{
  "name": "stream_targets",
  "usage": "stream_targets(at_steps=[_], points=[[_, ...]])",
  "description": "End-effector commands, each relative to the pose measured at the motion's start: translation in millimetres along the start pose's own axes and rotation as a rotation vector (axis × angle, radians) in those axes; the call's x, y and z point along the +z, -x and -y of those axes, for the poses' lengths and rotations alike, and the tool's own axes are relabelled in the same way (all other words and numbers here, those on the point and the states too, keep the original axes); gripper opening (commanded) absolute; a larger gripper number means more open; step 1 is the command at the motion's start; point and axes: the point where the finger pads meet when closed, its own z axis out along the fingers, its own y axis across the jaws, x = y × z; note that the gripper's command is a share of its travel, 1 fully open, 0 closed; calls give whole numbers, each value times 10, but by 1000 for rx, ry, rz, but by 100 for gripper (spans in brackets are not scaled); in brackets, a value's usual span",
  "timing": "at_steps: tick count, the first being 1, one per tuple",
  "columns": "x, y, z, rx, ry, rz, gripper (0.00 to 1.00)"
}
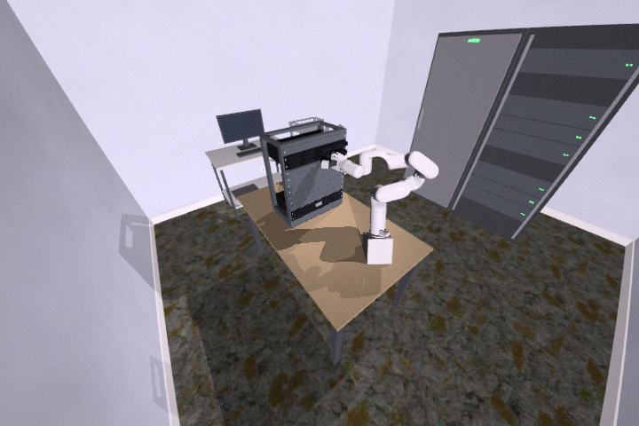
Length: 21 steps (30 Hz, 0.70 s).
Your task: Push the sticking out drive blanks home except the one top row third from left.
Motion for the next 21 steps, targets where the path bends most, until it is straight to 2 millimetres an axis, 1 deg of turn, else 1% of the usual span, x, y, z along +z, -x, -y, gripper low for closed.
stream_targets(at_steps=[1,21], points=[[23,9,-14,2,2,2,0],[53,10,-15,2,2,2,0]])
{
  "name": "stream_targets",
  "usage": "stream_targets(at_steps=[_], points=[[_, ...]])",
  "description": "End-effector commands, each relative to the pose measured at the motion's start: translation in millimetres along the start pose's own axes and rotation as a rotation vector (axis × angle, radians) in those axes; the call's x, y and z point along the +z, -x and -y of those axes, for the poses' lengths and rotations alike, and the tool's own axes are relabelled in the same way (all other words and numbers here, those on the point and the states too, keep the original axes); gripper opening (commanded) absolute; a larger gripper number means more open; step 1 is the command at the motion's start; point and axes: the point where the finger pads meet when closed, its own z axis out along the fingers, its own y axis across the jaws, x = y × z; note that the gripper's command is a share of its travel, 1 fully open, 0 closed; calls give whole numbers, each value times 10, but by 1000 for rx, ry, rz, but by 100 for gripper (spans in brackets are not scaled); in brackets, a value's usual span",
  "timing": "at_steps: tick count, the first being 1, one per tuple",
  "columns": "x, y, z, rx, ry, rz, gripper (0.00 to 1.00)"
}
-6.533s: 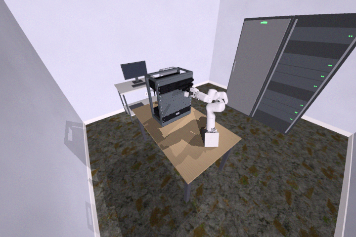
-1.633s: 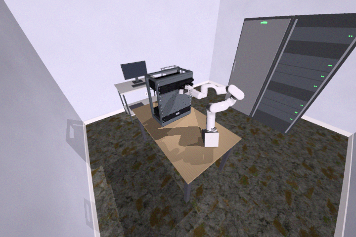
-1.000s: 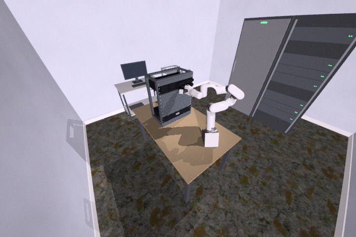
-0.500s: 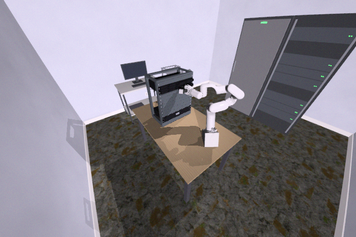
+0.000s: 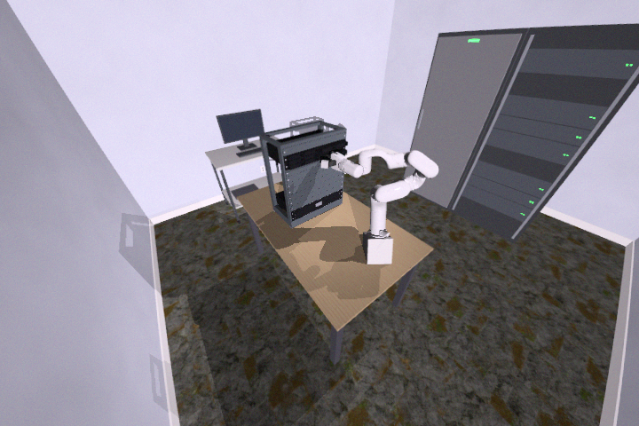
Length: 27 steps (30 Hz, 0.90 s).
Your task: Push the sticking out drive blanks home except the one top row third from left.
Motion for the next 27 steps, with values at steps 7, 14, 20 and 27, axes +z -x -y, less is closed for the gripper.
stream_targets(at_steps=[7,14,20,27], points=[[13,10,-15,2,2,2,0],[36,11,-15,2,2,2,0],[36,11,-15,2,2,2,0],[34,11,-15,2,2,2,0]])
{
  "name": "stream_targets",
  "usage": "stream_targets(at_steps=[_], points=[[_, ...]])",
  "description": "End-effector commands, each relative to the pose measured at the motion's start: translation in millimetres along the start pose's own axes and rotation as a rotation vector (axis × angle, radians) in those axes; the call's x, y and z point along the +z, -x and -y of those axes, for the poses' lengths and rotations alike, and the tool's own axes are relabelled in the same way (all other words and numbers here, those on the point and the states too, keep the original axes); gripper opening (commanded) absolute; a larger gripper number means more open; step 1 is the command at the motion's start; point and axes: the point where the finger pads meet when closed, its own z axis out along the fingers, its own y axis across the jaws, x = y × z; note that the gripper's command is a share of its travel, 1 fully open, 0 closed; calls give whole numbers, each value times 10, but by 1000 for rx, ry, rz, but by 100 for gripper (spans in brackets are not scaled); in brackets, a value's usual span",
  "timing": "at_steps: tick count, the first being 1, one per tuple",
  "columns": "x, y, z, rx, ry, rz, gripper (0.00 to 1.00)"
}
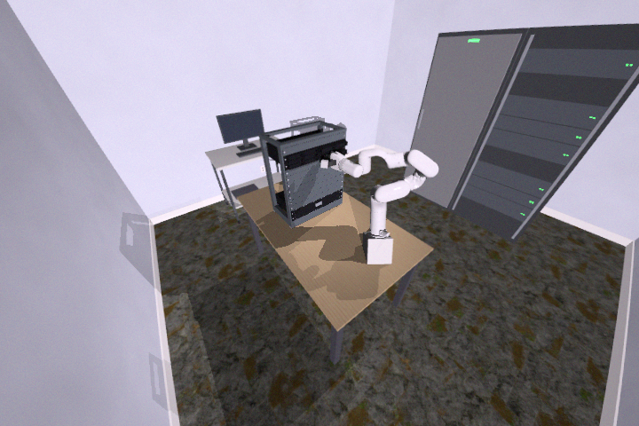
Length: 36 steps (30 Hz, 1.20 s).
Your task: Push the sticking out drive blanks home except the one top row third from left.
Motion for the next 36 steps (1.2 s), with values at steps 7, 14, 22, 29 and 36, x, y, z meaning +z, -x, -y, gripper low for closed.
stream_targets(at_steps=[7,14,22,29,36], points=[[-96,13,-8,1,0,4,0],[-272,13,-7,1,0,4,0],[-577,13,-5,1,0,4,0],[-762,12,-3,1,0,4,0],[-892,12,-3,1,0,4,0]])
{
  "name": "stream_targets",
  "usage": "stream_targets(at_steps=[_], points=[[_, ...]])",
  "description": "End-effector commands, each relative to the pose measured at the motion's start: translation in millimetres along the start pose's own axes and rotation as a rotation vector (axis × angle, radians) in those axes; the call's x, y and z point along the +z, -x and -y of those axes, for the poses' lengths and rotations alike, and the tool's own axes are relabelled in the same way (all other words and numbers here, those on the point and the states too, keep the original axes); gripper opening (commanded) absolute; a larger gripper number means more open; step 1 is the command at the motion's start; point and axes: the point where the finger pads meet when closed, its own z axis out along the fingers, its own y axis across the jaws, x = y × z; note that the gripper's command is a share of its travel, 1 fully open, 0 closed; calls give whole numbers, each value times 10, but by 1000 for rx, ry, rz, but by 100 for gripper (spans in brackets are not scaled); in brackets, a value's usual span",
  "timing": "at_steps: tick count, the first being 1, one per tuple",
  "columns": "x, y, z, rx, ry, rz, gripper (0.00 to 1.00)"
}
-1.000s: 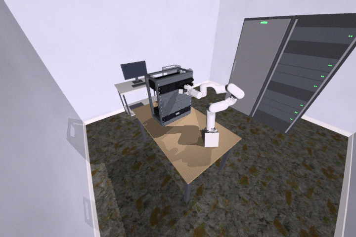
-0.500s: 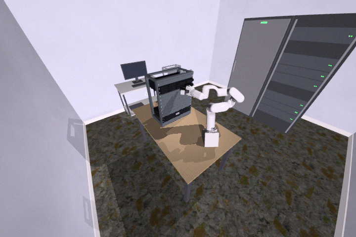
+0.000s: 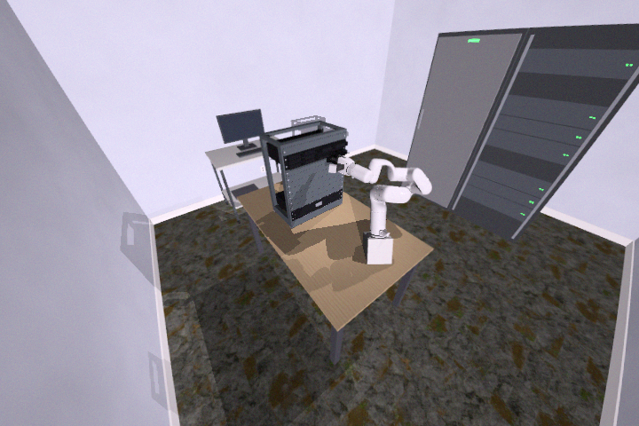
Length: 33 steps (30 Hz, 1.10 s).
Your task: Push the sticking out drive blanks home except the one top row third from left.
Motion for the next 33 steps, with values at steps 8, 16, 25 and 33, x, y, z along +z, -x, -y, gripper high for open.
stream_targets(at_steps=[8,16,25,33], points=[[-290,29,-31,-3,-27,54,0],[-292,29,-31,-3,-27,54,0],[-292,29,-31,-3,-27,54,0],[-291,30,-32,-4,-27,54,0]])
